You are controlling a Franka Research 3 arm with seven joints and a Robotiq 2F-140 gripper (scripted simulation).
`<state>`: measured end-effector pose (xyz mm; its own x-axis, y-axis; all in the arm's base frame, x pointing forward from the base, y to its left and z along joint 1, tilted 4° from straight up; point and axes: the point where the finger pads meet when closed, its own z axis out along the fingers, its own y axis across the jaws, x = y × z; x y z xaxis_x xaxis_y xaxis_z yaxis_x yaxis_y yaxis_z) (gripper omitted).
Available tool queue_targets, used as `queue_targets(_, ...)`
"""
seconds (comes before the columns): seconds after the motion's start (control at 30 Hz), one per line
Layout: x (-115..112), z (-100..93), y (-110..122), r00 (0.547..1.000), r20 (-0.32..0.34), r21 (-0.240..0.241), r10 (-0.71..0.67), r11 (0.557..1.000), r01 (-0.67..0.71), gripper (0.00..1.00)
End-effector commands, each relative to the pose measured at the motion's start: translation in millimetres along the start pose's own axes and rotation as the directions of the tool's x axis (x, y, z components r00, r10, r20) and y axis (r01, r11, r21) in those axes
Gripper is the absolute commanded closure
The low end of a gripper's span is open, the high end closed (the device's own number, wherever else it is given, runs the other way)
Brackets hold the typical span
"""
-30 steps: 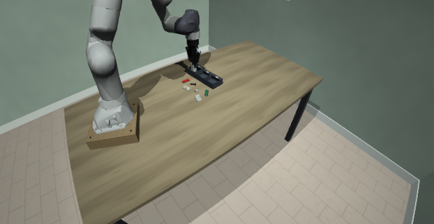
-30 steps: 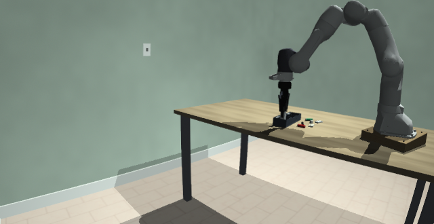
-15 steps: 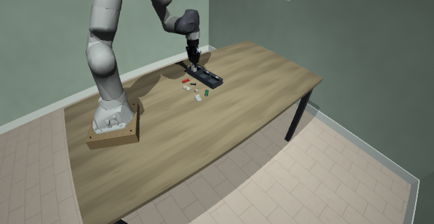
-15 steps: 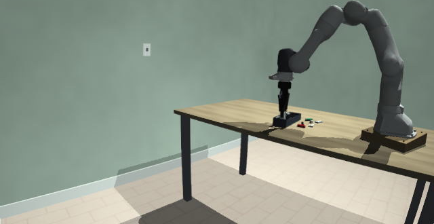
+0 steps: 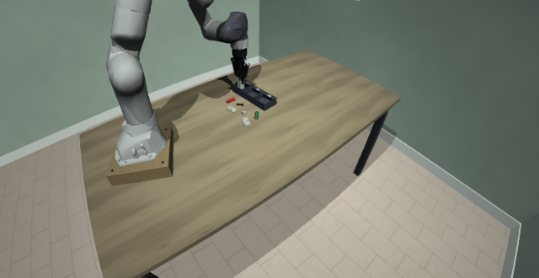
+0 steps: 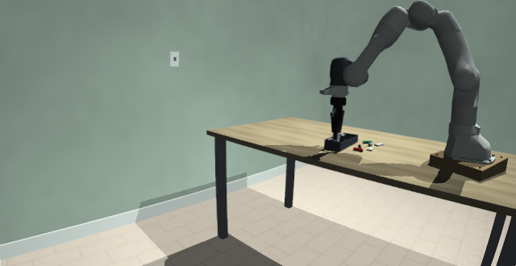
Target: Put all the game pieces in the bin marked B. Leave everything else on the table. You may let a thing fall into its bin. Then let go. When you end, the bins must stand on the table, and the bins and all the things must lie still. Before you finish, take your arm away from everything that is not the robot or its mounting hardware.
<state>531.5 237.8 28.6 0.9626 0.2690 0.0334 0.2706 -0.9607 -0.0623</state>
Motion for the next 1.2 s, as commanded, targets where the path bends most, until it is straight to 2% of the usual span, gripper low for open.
queue_targets(0.0,1,-0.3,0,1.0,-0.004,-0.001,0.003,1.0,-0.003,0.95)
queue_targets(0.63,1,-0.3,0,1.0,-0.004,-0.001,0.003,1.0,-0.003,0.95)
queue_targets(1.17,1,-19.0,0,1.0,-0.004,-0.001,0.003,1.0,-0.003,0.95)
